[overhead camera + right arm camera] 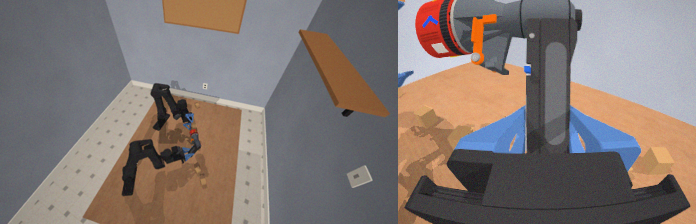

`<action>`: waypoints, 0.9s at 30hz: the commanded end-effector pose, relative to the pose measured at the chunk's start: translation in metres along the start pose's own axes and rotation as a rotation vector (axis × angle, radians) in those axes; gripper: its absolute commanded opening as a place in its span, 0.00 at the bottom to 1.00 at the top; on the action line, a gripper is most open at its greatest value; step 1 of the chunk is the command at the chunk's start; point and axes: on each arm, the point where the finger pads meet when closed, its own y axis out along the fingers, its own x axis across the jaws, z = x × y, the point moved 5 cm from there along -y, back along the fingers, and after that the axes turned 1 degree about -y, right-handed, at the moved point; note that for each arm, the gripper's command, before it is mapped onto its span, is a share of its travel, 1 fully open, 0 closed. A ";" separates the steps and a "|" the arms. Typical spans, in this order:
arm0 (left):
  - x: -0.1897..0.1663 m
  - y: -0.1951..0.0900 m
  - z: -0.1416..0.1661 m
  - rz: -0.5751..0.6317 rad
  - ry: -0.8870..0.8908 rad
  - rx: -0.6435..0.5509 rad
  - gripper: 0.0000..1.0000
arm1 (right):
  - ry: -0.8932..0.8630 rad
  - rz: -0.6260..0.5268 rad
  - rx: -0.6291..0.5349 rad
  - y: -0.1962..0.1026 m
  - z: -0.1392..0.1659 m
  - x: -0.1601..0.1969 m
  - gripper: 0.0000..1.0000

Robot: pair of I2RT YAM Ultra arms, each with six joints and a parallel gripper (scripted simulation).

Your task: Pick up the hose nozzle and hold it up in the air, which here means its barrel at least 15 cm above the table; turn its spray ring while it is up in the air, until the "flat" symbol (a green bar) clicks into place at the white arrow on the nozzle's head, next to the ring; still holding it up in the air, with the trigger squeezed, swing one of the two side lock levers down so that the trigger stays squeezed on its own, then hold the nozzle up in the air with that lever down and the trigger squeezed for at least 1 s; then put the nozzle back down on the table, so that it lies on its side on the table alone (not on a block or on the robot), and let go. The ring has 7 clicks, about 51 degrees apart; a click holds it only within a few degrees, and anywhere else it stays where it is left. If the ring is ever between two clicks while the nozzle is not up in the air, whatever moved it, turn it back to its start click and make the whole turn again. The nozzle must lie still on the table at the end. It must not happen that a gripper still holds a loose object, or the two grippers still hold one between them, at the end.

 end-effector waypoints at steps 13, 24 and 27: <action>0.003 0.004 -0.003 -0.003 -0.011 -0.017 0.87 | 0.027 0.006 -0.193 0.003 -0.052 0.000 0.36; 0.006 0.004 0.001 -0.007 -0.003 -0.008 0.87 | 0.027 0.006 -0.192 0.003 -0.052 0.000 0.36; 0.008 0.004 0.002 -0.009 0.002 -0.009 0.37 | 0.027 0.006 -0.192 0.003 -0.052 0.000 0.36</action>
